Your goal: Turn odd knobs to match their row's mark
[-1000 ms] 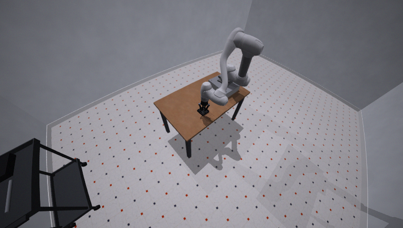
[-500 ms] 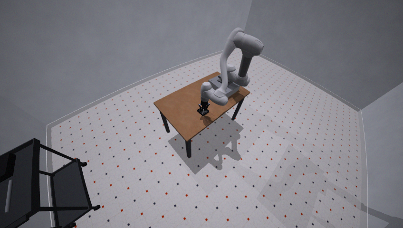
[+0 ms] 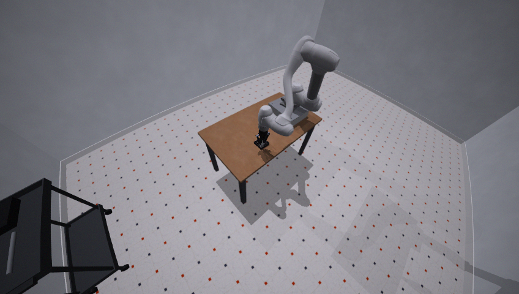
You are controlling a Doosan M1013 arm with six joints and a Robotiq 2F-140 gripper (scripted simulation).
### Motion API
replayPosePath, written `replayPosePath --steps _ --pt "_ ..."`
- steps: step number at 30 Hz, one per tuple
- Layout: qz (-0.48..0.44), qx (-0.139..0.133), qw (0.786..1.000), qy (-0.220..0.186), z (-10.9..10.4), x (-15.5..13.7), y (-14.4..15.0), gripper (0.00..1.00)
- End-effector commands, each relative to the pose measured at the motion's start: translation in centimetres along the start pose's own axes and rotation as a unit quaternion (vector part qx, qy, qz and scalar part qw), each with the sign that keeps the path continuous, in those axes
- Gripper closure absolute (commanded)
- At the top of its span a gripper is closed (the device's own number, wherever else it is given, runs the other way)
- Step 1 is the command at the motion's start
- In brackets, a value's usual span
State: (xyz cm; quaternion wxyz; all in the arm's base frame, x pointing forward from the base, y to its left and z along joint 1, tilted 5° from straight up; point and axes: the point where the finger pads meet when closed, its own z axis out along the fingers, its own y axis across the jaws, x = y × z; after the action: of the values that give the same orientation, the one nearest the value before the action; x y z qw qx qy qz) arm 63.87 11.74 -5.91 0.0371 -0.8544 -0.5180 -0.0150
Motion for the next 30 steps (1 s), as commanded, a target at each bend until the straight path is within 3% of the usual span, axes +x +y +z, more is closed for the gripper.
replayPosePath --steps 1,14,15,30 --pt "-0.001 0.0 1.0 0.0 -0.01 0.0 0.0 0.95" --pt "-0.001 0.0 1.0 0.0 -0.01 0.0 0.0 0.95" --pt "-0.001 0.0 1.0 0.0 -0.01 0.0 0.0 0.88" --pt "-0.001 0.0 1.0 0.0 -0.01 0.0 0.0 0.88"
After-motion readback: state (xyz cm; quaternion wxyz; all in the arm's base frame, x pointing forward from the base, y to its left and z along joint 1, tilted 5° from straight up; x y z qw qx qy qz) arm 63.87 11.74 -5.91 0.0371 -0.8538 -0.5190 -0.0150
